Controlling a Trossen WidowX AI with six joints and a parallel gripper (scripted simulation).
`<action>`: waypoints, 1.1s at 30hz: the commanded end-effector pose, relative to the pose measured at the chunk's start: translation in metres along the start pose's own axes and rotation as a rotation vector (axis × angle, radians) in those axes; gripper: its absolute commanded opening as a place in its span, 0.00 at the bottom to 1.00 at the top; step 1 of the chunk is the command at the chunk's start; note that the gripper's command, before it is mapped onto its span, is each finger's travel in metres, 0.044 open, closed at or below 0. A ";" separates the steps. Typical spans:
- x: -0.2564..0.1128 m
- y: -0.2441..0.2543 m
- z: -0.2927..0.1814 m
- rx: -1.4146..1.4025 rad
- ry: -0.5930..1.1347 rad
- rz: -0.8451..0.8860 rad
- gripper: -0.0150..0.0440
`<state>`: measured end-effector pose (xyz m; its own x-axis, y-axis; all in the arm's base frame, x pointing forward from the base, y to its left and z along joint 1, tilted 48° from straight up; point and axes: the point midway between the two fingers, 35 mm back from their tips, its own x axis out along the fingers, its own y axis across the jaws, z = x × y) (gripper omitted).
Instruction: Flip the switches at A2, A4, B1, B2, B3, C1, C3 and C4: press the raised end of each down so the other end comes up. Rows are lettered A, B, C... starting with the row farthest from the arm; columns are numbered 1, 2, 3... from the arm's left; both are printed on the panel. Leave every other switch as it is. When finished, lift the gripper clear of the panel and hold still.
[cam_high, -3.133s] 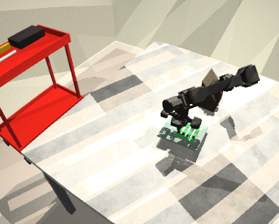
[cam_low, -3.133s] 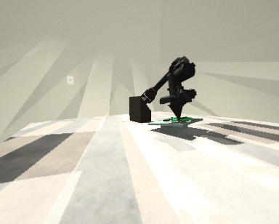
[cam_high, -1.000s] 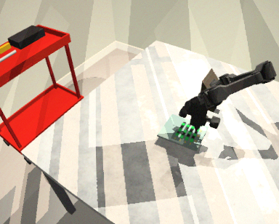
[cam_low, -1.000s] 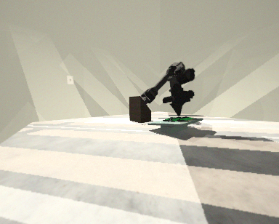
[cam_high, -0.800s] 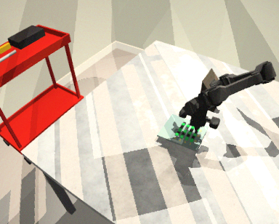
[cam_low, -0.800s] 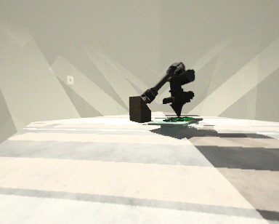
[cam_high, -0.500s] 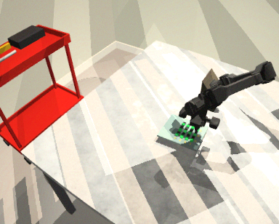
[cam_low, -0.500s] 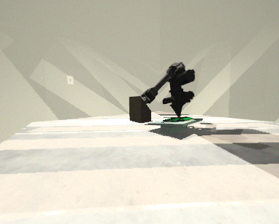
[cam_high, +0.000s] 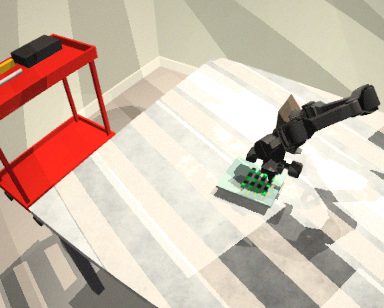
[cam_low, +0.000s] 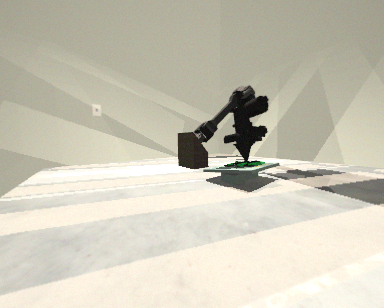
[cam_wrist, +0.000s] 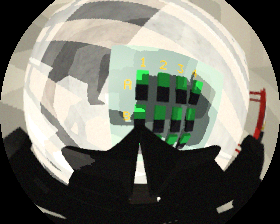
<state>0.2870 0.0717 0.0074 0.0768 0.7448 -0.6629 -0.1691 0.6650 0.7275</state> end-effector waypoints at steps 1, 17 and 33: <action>0.001 0.000 0.000 0.004 -0.003 0.004 0.25; 0.003 0.000 0.000 0.004 -0.003 0.004 0.25; 0.005 0.000 0.000 0.004 -0.003 0.004 0.25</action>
<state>0.2873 0.0750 0.0046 0.0769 0.7449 -0.6628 -0.1691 0.6649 0.7276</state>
